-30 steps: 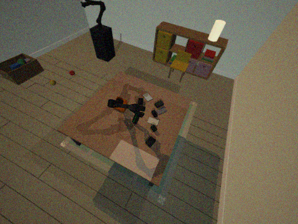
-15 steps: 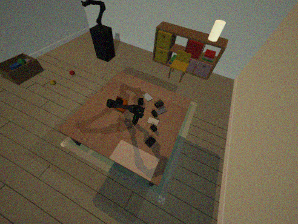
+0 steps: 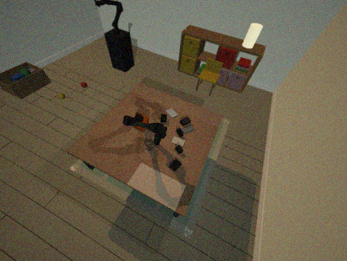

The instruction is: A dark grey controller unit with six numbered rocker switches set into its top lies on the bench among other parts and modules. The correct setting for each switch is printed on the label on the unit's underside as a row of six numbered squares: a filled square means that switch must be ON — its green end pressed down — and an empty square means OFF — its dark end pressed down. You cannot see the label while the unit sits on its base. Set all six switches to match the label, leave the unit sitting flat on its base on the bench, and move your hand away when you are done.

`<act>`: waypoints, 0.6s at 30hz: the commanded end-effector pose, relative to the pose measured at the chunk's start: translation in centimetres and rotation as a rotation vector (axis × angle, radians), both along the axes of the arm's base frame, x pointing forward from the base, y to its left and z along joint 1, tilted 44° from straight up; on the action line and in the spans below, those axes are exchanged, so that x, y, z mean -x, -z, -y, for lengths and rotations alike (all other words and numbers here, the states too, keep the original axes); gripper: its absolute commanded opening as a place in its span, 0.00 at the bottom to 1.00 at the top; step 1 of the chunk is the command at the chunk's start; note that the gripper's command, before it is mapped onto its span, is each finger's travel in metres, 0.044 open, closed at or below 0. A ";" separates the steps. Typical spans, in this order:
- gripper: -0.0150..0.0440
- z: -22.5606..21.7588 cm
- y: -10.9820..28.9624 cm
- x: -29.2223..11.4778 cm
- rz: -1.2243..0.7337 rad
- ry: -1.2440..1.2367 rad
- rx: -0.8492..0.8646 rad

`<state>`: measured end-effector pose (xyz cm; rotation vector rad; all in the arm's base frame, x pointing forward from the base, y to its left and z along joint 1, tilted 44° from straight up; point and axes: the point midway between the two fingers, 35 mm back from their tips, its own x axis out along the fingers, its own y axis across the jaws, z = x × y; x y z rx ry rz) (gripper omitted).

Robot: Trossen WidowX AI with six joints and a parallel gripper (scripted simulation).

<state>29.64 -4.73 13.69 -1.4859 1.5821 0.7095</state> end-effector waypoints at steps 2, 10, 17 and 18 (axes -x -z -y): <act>0.82 0.7 -0.7 0.2 0.006 0.003 -0.002; 0.82 1.1 -1.2 0.4 0.008 0.000 -0.019; 0.82 1.5 -1.6 0.5 0.007 0.002 -0.007; 0.82 1.5 -1.7 0.5 0.006 0.002 -0.005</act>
